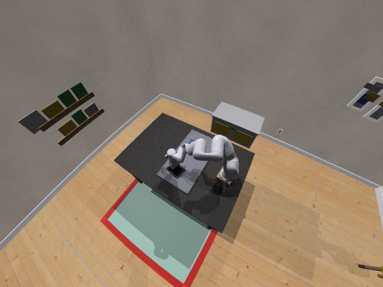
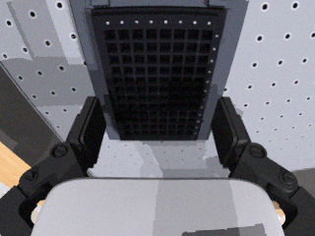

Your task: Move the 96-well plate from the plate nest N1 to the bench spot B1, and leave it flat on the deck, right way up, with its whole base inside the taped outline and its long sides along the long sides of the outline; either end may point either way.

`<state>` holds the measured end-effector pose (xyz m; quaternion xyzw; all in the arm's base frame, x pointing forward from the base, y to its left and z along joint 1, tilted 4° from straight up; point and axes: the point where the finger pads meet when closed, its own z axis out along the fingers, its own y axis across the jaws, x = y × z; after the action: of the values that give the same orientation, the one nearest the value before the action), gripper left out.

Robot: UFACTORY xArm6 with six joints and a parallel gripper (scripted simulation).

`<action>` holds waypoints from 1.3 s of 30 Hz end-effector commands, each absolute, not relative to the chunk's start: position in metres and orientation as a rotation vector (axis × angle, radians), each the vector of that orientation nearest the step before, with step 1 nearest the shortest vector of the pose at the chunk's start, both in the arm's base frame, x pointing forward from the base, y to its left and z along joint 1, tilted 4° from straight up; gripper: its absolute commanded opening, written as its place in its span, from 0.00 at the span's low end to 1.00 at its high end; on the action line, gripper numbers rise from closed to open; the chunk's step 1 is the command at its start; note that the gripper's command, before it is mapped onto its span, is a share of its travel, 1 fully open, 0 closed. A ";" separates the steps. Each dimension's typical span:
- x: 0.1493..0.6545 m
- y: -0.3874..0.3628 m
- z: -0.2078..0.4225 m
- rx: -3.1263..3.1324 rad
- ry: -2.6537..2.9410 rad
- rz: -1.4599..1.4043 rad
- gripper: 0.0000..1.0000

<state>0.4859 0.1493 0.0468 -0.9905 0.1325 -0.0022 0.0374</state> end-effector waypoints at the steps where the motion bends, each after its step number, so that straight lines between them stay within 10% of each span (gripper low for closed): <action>1: 0.488 0.150 0.044 -3.038 0.406 -0.013 1.00; 39: 0.488 0.151 0.028 -3.038 0.406 -0.013 1.00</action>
<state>0.4863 0.1507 0.0284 -0.9905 0.1325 -0.0022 0.0374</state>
